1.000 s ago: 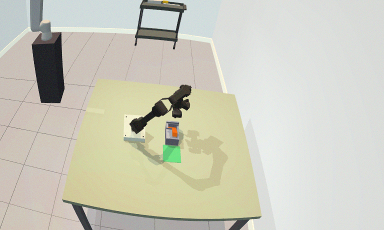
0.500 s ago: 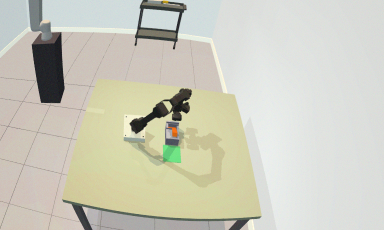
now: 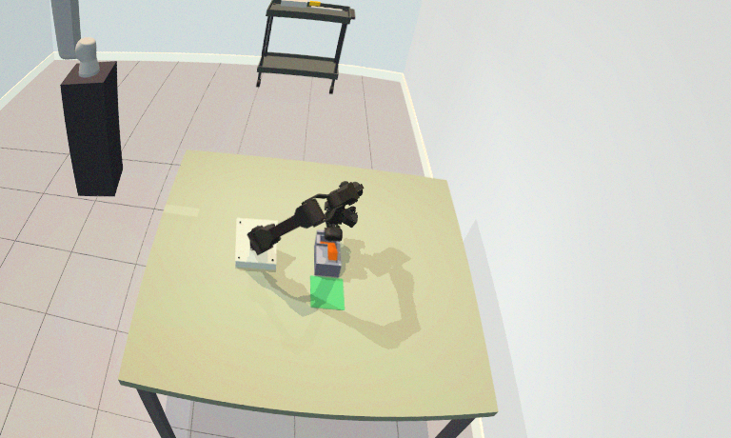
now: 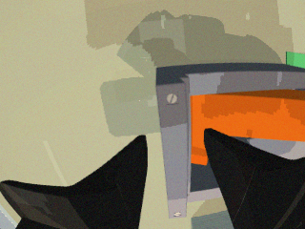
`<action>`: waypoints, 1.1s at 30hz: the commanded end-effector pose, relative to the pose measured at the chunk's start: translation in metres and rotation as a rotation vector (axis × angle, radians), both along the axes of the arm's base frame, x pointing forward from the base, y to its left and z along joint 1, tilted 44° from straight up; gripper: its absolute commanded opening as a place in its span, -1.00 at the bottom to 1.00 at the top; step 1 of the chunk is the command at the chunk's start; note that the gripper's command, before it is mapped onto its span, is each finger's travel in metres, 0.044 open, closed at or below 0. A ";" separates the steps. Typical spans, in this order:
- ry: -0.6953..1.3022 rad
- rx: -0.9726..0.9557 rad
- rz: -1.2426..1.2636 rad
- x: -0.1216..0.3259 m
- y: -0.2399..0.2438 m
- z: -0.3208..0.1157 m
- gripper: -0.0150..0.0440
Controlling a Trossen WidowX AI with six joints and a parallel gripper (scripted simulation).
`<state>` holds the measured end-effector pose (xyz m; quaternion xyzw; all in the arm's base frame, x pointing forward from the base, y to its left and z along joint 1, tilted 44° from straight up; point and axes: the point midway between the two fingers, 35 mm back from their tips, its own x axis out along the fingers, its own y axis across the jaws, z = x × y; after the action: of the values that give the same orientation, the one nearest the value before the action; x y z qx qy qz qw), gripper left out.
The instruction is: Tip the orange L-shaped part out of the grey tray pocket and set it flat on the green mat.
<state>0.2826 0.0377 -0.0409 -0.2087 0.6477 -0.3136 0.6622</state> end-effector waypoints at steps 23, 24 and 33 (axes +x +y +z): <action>0.010 -0.008 0.000 -0.004 -0.022 -0.021 0.12; 0.010 -0.008 0.000 -0.004 -0.022 -0.021 0.12; -0.002 0.000 0.004 -0.001 -0.018 -0.019 0.12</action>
<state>0.2813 0.0205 -0.0593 -0.2112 0.6461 -0.3123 0.6637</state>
